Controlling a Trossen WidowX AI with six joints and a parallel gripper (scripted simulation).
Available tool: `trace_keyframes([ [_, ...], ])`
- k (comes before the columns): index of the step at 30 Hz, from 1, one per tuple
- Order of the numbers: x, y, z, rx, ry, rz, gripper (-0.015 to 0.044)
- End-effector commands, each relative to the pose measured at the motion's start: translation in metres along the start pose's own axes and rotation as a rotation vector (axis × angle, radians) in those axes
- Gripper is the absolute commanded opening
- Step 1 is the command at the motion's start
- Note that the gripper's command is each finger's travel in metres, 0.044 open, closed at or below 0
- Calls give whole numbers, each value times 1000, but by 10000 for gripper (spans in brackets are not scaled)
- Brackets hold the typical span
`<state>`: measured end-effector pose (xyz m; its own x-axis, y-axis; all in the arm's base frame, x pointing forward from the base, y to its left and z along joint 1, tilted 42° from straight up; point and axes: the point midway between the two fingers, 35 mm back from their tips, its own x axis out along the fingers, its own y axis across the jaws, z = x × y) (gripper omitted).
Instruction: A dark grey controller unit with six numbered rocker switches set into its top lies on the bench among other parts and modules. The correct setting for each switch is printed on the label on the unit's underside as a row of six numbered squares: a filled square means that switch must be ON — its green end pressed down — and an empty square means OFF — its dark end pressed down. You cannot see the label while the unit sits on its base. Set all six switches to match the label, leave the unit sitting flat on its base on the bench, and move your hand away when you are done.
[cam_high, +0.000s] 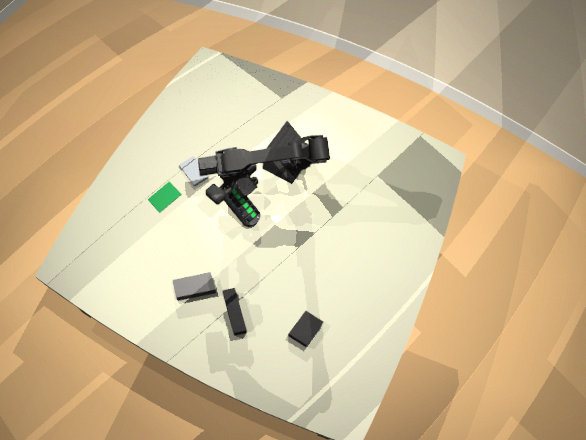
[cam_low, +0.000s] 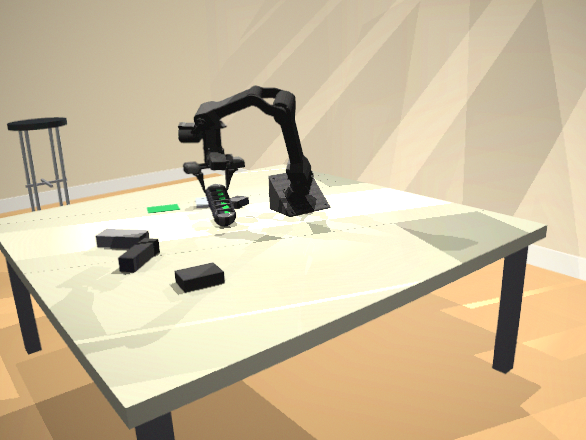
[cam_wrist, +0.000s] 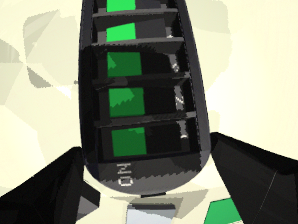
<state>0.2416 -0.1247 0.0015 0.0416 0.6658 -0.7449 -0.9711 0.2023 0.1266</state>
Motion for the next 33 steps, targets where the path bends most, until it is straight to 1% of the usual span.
trace_keyframes([
  [1, -4, 0, 5, -1, 10, -6, 335],
  [33, -18, 0, 26, 0, 66, -6, 336],
])
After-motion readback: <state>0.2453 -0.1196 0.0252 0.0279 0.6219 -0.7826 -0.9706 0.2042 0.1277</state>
